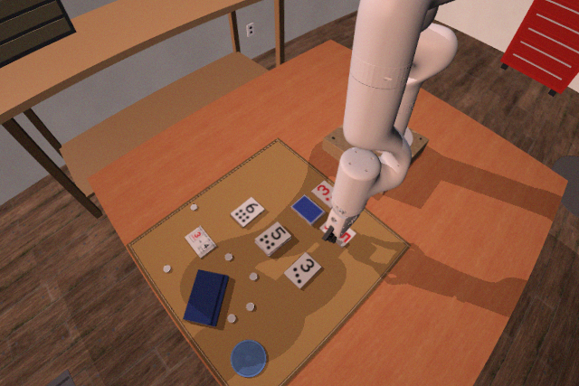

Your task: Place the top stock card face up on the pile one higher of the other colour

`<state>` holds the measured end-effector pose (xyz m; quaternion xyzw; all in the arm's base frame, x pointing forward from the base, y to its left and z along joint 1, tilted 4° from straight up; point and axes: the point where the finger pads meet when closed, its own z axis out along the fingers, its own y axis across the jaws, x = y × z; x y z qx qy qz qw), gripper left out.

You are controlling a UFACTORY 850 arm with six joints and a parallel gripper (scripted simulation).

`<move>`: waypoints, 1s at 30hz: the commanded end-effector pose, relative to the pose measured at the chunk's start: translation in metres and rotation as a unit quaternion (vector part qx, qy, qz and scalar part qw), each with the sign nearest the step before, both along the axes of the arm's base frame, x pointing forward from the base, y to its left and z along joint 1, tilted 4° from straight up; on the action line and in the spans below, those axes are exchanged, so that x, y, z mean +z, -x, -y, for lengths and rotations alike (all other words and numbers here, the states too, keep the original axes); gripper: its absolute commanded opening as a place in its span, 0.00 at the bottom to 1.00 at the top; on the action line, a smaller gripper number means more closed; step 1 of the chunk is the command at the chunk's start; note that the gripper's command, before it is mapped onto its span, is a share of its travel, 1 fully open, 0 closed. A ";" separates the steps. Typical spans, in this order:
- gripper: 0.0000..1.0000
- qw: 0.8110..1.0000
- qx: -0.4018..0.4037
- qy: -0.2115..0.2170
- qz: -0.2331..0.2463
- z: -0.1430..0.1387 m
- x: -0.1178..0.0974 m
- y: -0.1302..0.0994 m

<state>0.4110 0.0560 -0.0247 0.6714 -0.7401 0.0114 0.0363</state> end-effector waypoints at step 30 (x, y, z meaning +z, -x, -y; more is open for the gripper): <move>0.61 0.997 0.076 -0.003 -0.004 0.026 0.003 -0.011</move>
